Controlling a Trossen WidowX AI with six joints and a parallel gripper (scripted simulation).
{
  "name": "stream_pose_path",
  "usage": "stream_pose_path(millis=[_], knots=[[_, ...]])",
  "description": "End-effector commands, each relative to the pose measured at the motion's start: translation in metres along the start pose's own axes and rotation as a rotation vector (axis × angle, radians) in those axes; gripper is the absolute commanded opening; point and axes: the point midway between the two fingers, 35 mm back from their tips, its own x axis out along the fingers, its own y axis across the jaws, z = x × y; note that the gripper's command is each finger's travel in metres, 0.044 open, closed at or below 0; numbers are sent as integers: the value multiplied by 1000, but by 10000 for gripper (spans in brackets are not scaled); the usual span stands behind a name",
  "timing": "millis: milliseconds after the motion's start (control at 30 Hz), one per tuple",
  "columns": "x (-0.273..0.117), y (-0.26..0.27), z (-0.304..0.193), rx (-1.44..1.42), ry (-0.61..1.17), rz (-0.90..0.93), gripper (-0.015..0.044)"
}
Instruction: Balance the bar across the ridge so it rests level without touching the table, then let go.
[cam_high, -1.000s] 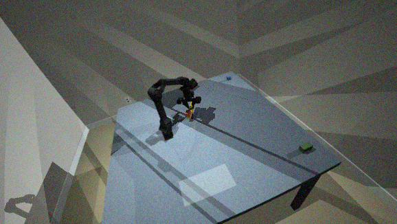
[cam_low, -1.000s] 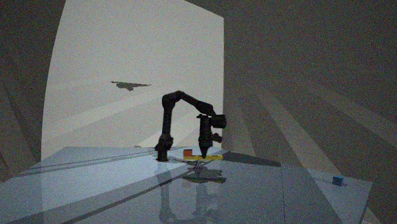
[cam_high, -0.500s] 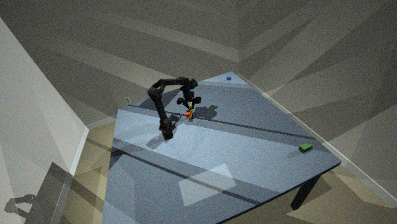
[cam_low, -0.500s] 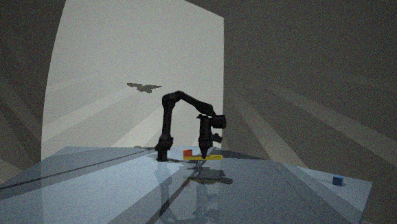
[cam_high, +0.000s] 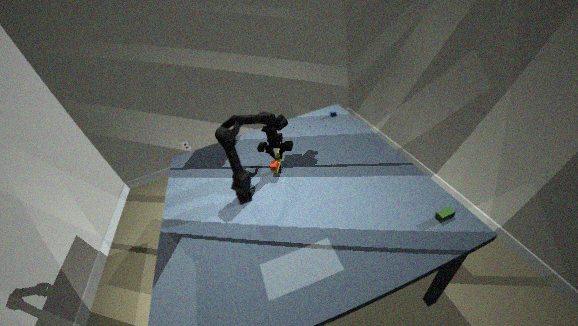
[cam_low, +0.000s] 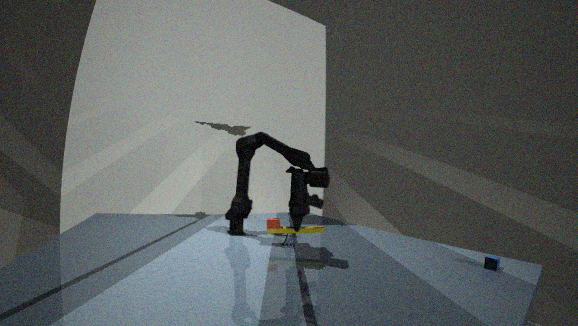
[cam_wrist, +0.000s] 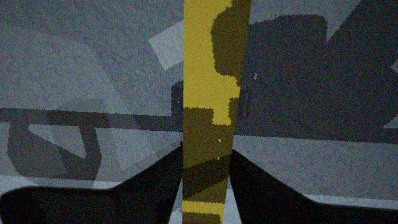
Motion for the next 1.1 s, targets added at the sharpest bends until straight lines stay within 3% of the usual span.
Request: stream_pose_path(millis=[0,1067], knots=[[0,0,0,2,-2,0,0],[3,0,0,2,-2,0,0]])
